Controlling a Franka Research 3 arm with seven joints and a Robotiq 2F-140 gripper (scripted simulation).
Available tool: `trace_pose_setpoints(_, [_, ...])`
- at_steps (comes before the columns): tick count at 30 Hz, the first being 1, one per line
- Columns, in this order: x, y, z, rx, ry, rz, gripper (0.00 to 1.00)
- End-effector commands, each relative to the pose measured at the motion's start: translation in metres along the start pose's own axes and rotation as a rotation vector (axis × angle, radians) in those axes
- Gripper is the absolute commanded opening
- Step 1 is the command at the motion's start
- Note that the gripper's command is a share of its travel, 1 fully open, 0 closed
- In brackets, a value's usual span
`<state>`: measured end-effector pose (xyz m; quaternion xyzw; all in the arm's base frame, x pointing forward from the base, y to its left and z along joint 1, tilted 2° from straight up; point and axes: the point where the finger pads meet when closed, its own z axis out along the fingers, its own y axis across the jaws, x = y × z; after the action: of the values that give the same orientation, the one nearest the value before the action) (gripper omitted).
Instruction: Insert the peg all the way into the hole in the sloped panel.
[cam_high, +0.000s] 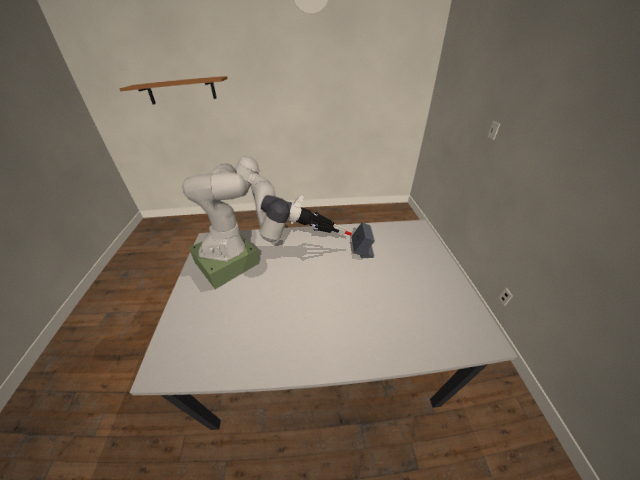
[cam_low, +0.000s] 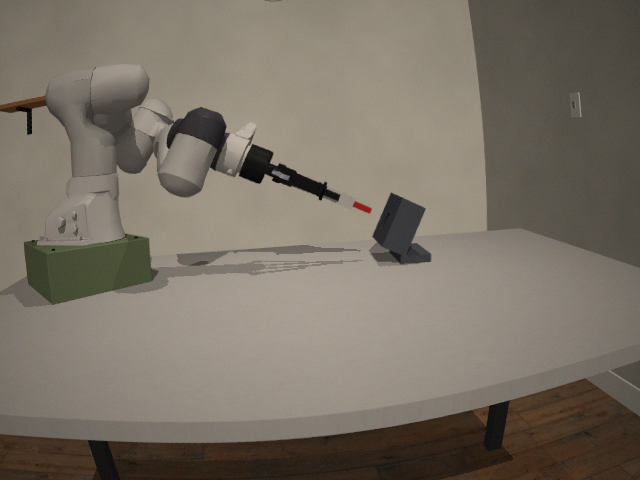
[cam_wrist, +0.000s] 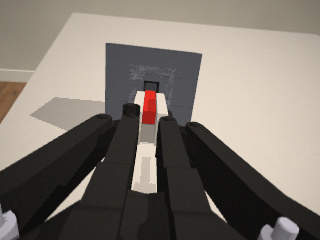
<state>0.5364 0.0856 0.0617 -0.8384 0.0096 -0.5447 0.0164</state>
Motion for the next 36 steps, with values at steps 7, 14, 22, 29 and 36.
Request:
trace_pose_setpoints(7, [0.0, 0.003, 0.01, -0.005, 0.0, -0.005, 0.0])
trace_pose_setpoints(14, [0.0, 0.003, 0.015, -0.005, 0.0, -0.005, 0.0])
trace_pose_setpoints(22, [0.0, 0.003, 0.025, -0.005, 0.0, -0.005, 0.0])
trace_pose_setpoints(29, [0.0, 0.003, 0.031, -0.005, 0.0, -0.005, 0.0])
trace_pose_setpoints(36, [0.0, 0.004, 0.036, -0.005, 0.0, -0.005, 0.0])
